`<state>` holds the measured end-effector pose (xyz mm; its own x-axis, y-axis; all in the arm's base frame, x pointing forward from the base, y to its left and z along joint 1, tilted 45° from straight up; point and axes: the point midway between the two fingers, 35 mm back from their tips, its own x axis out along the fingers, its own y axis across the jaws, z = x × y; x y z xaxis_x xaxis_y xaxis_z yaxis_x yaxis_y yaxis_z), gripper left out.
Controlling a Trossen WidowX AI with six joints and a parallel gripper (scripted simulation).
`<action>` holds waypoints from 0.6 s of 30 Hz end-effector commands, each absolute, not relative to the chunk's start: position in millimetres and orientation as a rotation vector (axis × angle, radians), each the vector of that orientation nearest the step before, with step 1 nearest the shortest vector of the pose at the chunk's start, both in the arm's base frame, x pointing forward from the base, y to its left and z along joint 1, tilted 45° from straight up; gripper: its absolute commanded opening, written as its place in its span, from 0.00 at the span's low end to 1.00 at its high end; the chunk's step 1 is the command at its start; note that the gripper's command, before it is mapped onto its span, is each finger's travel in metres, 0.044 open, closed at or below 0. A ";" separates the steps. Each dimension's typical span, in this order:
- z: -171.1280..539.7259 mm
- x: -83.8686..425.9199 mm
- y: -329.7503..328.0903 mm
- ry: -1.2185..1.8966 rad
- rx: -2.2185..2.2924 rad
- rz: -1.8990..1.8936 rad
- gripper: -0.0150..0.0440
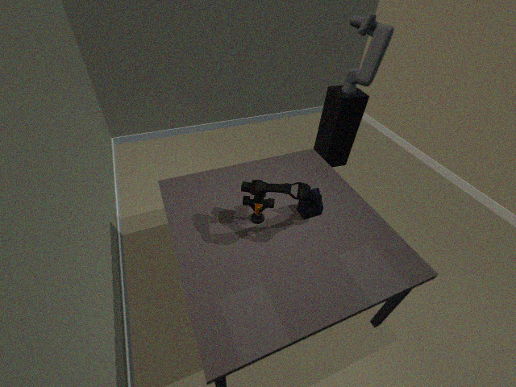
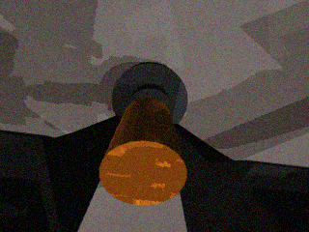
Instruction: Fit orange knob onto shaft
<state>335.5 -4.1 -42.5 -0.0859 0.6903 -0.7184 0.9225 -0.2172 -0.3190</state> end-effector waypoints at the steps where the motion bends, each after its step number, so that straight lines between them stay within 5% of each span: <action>1: -40.0 335.5 -7.2 1.756 1.916 -1.186 0.25; 18: -44.2 332.0 -2.5 1.756 1.917 -1.186 0.25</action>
<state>332.1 -2.6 -43.5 -0.0816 0.6887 -0.7205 0.9268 -0.2135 -0.3090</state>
